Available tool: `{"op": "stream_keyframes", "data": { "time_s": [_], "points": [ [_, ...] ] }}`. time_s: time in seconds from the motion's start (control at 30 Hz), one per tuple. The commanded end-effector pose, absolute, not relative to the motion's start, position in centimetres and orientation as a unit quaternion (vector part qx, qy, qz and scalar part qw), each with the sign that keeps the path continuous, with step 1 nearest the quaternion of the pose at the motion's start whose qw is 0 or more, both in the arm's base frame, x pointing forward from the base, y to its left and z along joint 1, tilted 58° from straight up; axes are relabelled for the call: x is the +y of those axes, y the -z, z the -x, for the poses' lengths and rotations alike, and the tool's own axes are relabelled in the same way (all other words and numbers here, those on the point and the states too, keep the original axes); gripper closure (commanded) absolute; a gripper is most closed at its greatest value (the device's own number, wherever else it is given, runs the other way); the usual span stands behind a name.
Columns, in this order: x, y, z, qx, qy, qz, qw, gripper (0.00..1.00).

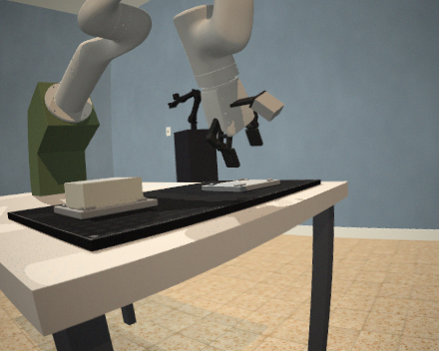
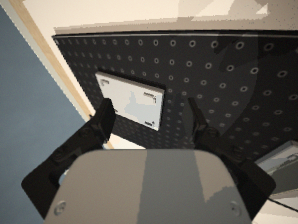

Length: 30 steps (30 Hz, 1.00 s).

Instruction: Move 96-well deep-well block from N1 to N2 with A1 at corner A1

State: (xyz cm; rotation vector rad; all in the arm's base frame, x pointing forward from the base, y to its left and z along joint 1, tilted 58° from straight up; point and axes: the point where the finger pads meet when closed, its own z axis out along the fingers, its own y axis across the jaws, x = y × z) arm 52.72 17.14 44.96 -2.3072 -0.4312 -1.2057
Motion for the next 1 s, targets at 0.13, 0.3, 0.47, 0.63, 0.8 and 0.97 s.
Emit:
{"op": "stream_keyframes", "data": {
  "time_s": [0.13, 0.3, 0.47, 0.63, 0.8, 0.97],
  "points": [
    [14.4, -44.2, -53.0, -0.091, 0.431, 0.858, 0.262, 0.0],
    [12.5, -43.7, -53.1, -0.043, 0.424, 0.863, 0.271, 0.0],
    [10.4, -43.0, -53.2, 0.022, 0.414, 0.865, 0.283, 0.0],
    [8.9, -42.6, -53.2, 0.054, 0.409, 0.864, 0.288, 0.0],
    [7.4, -42.2, -53.1, 0.087, 0.404, 0.862, 0.294, 0.0],
    [5.0, -41.4, -52.9, 0.151, 0.393, 0.854, 0.305, 0.0]
  ]
}}
